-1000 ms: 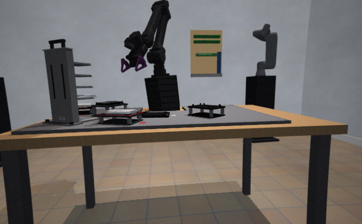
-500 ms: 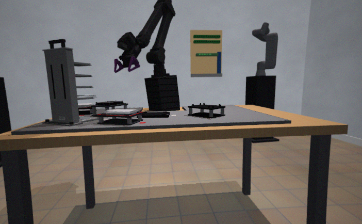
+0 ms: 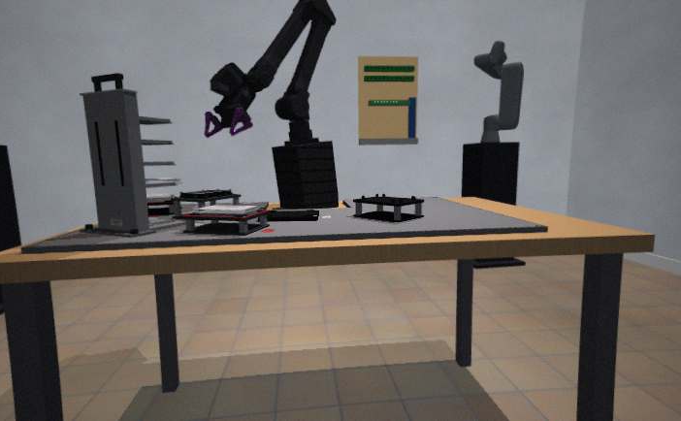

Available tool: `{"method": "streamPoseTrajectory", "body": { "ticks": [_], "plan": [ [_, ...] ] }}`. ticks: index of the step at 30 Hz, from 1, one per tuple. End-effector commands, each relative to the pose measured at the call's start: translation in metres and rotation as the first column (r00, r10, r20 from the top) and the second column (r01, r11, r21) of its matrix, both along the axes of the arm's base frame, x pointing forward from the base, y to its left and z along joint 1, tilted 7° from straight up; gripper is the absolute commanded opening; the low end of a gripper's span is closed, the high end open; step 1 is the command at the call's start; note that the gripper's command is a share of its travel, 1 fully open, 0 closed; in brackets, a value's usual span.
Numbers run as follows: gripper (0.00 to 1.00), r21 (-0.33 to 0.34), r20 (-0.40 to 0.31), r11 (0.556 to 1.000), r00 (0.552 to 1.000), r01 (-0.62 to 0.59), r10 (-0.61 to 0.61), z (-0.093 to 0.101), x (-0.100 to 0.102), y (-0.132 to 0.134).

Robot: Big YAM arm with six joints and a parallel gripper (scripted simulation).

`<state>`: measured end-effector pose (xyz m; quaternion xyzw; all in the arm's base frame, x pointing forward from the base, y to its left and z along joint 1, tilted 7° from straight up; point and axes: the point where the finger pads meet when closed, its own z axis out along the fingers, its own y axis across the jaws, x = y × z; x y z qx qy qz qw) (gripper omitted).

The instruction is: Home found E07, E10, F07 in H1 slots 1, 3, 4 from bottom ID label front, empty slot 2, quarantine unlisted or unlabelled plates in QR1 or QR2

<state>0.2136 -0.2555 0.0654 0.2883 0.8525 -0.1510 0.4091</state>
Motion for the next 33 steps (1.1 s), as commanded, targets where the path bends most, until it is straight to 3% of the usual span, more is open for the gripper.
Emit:
{"method": "streamPoseTrajectory", "body": {
  "ticks": [1, 17, 18, 19, 33],
  "plan": [
    [1.0, -0.059, 0.0, 0.998, 1.0, -0.002, 0.002, 0.023, 0.001, -0.029],
    [1.0, -0.061, -0.007, 0.998, 1.0, -0.002, 0.001, 0.023, -0.033, -0.064],
    [1.0, -0.089, 0.003, 0.996, 1.0, -0.001, 0.001, 0.025, -0.032, -0.068],
    [1.0, -0.046, -0.013, 0.999, 1.0, -0.001, 0.0, 0.001, -0.038, -0.05],
    [1.0, -0.039, -0.014, 0.999, 1.0, -0.015, 0.015, -0.041, -0.03, -0.049]
  ]
}}
